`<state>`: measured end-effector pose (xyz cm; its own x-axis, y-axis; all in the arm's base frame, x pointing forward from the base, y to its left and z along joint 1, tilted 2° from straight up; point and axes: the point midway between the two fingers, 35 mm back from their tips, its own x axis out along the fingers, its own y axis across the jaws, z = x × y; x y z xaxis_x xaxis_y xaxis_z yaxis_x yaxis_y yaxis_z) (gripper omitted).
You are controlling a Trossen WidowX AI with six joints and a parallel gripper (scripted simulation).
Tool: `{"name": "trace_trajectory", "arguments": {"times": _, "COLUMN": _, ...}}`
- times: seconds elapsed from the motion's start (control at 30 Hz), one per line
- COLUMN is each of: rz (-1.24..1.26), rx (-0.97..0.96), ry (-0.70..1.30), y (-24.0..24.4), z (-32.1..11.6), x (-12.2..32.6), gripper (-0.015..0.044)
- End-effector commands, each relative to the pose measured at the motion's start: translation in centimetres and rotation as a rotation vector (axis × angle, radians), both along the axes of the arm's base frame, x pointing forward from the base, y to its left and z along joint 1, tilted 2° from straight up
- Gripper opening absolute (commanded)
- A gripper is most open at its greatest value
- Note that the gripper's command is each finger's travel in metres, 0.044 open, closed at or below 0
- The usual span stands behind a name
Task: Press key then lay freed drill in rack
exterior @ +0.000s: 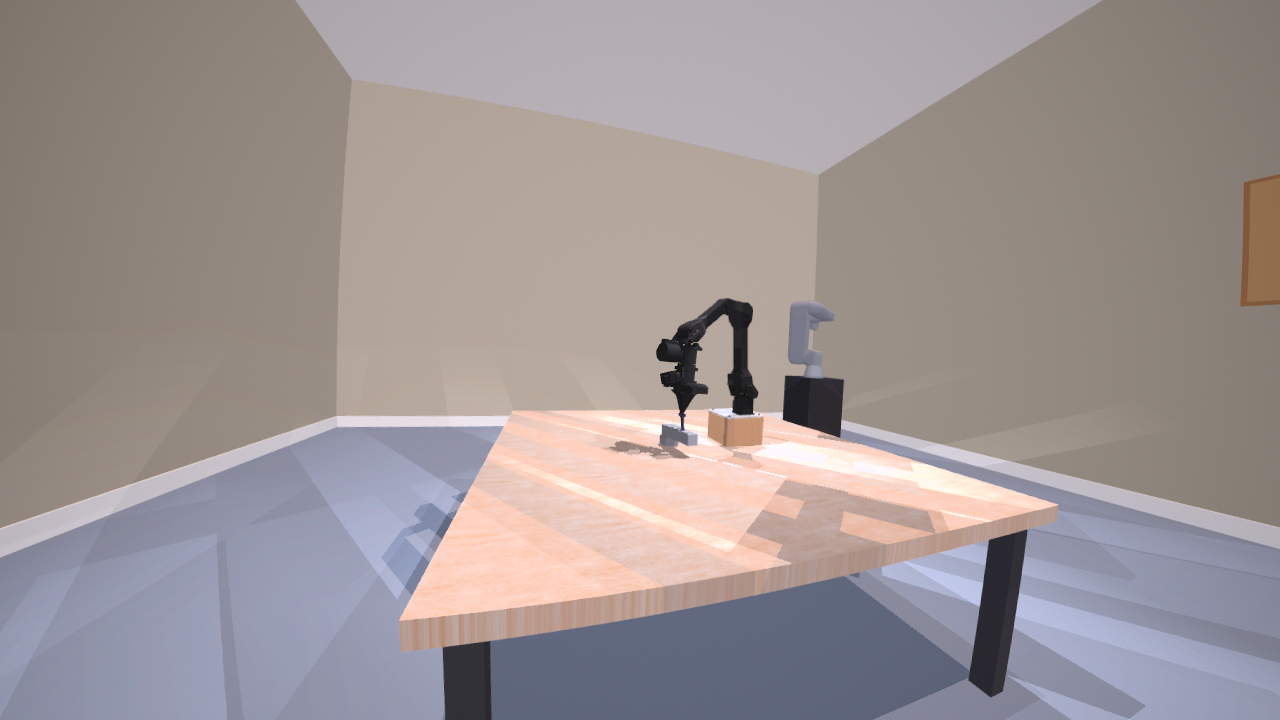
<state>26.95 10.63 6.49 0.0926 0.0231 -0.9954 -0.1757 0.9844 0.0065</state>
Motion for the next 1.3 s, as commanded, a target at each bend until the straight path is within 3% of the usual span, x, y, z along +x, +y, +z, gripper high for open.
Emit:
{"name": "trace_trajectory", "arguments": {"times": 0.0, "rz": 0.003, "rx": -0.005, "ry": 0.044, "y": 0.3, "z": -2.1, "x": -0.5, "gripper": 0.0}}
{"name": "trace_trajectory", "arguments": {"times": 0.17, "rz": 0.003, "rx": -0.005, "ry": 0.044, "y": 0.3, "z": -2.4, "x": -0.5, "gripper": 0.0}}
{"name": "trace_trajectory", "arguments": {"times": 0.47, "rz": 0.003, "rx": -0.005, "ry": 0.043, "y": 0.0, "z": 5.3, "x": -0.2, "gripper": 0.0236}}
{"name": "trace_trajectory", "arguments": {"times": 0.73, "rz": 0.102, "rx": -0.011, "ry": 0.03, "y": -0.8, "z": 4.2, "x": 0.5, "gripper": 0.044}}
{"name": "trace_trajectory", "arguments": {"times": 1.13, "rz": 0.953, "rx": -0.064, "ry": 0.006, "y": -9.1, "z": -1.8, "x": 3.0, "gripper": 0.044}}
{"name": "trace_trajectory", "arguments": {"times": 1.27, "rz": 1.115, "rx": -0.079, "ry": 0.003, "y": -10.8, "z": -2.9, "x": 3.1, "gripper": 0.044}}
